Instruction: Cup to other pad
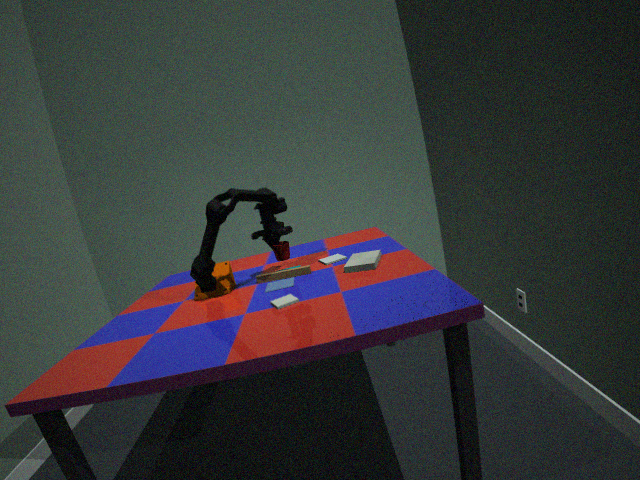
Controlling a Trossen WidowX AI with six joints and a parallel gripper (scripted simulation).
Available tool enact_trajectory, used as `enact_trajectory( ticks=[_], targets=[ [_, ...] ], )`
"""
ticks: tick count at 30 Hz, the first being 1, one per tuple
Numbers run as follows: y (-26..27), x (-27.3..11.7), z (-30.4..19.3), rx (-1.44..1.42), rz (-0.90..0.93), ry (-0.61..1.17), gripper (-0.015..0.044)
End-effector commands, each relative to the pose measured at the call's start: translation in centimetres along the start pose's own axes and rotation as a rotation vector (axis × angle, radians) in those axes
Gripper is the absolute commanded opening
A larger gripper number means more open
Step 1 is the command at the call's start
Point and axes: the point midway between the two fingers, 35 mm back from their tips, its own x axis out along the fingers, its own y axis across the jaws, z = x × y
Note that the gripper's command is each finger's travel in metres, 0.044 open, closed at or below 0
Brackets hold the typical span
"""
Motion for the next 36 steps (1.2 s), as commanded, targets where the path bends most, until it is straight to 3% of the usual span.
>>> enact_trajectory(
  ticks=[1,36],
  targets=[
    [0.2,0.1,0.4,0.002,0.003,0.000,0.0000],
    [0.2,4.5,0.5,0.003,0.002,0.001,0.0000]
  ],
)
